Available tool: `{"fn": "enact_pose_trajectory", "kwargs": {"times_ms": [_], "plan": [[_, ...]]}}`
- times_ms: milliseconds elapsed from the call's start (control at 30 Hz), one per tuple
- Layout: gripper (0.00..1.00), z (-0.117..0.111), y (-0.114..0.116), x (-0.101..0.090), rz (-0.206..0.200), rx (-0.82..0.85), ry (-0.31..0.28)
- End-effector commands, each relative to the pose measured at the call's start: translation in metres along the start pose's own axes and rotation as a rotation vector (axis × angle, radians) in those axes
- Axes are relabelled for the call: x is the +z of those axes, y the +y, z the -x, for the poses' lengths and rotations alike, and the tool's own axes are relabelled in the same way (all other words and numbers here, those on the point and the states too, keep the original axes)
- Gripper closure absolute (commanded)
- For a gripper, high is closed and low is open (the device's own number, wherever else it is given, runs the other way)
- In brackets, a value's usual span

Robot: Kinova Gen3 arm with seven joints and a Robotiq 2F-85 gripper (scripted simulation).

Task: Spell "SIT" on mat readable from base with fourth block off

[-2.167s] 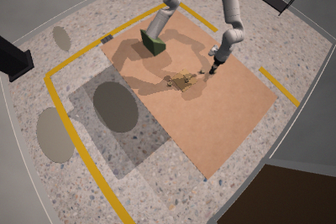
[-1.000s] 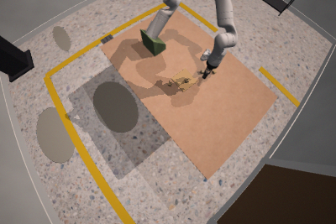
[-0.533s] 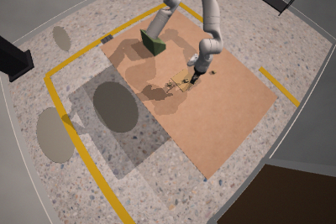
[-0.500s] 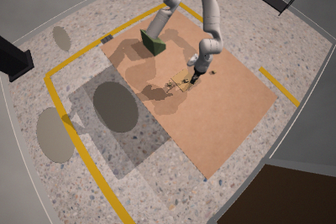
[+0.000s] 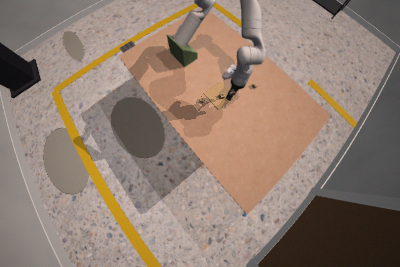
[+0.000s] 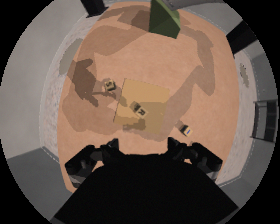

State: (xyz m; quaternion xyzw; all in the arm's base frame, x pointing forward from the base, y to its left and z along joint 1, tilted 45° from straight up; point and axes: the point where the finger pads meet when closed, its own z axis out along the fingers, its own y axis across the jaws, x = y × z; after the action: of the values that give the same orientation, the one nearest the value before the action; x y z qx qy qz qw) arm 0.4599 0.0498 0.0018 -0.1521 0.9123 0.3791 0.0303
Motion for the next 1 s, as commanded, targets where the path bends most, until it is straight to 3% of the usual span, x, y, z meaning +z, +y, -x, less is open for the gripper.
{"fn": "enact_pose_trajectory", "kwargs": {"times_ms": [0, 967], "plan": [[0.00, 0.0004, -0.0005, -0.0009, -0.001, 0.000, -0.002], [0.00, -0.0037, -0.0065, -0.0010, -0.002, 0.000, -0.002]]}}
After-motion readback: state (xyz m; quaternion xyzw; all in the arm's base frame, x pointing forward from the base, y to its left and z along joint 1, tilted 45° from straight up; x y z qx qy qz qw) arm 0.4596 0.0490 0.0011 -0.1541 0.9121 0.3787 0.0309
